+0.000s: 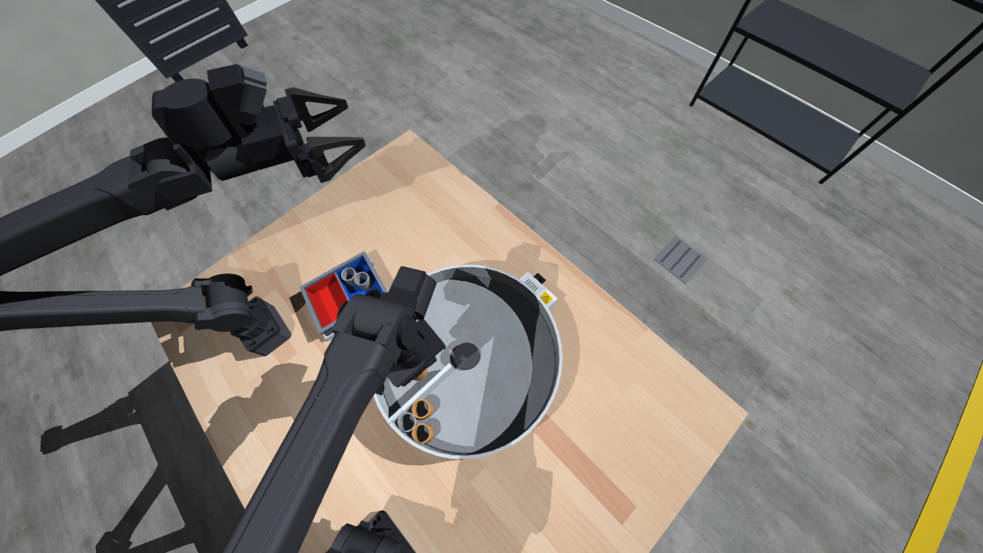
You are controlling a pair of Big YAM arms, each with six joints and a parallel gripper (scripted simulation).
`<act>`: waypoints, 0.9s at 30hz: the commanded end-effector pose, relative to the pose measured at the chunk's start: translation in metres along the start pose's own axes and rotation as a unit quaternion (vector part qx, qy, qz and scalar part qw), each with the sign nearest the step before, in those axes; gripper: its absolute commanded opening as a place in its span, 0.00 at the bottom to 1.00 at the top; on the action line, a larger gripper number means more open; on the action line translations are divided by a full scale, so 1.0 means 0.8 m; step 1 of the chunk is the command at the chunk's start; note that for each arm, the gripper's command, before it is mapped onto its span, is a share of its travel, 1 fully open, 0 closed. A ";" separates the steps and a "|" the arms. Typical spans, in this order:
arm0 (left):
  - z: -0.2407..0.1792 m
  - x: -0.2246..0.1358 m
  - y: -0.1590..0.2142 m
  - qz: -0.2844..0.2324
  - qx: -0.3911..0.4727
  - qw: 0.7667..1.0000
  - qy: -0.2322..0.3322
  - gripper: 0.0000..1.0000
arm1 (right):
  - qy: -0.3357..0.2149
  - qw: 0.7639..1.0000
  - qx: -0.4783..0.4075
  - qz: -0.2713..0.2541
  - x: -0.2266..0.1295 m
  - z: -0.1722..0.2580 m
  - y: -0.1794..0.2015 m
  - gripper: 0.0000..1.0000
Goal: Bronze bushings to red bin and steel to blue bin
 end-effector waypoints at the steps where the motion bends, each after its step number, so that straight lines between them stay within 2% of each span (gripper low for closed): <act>1: 0.070 0.051 -0.095 -0.063 -0.004 0.996 -0.057 1.00 | 0.013 0.999 0.032 -0.005 -0.015 -0.035 -0.124 0.00; 3: 0.106 0.061 -0.121 -0.083 -0.004 0.993 -0.083 1.00 | 0.012 0.999 0.031 -0.005 -0.010 -0.034 -0.180 0.00; 9: 0.165 0.076 -0.140 -0.099 -0.003 0.987 -0.124 1.00 | 0.016 1.000 0.015 -0.012 0.015 0.007 -0.364 0.00; 11: 0.165 0.076 -0.140 -0.099 -0.003 0.987 -0.124 1.00 | 0.016 1.000 0.015 -0.012 0.015 0.007 -0.364 0.00; 14: 0.165 0.081 -0.139 -0.099 -0.003 0.987 -0.123 1.00 | 0.014 1.000 0.006 -0.010 0.035 0.035 -0.419 0.00; 19: 0.166 0.081 -0.139 -0.098 -0.003 0.987 -0.124 1.00 | 0.014 1.000 -0.010 -0.011 0.055 0.073 -0.477 0.00; 23: 0.166 0.081 -0.139 -0.098 -0.003 0.987 -0.124 1.00 | 0.013 1.000 -0.026 -0.011 0.059 0.082 -0.488 0.00; 27: 0.166 0.081 -0.139 -0.098 -0.003 0.987 -0.124 1.00 | 0.018 0.999 -0.021 -0.021 0.042 0.074 -0.484 0.00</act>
Point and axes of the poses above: on each arm, the point where the finger pads meet when closed, its own x axis out along the fingers, its own z axis across the jaws, y = z × x, the point moved 1 cm from there along -x, back along the fingers, and after that the axes turned 4 degrees about -x, right-handed, at the moved point
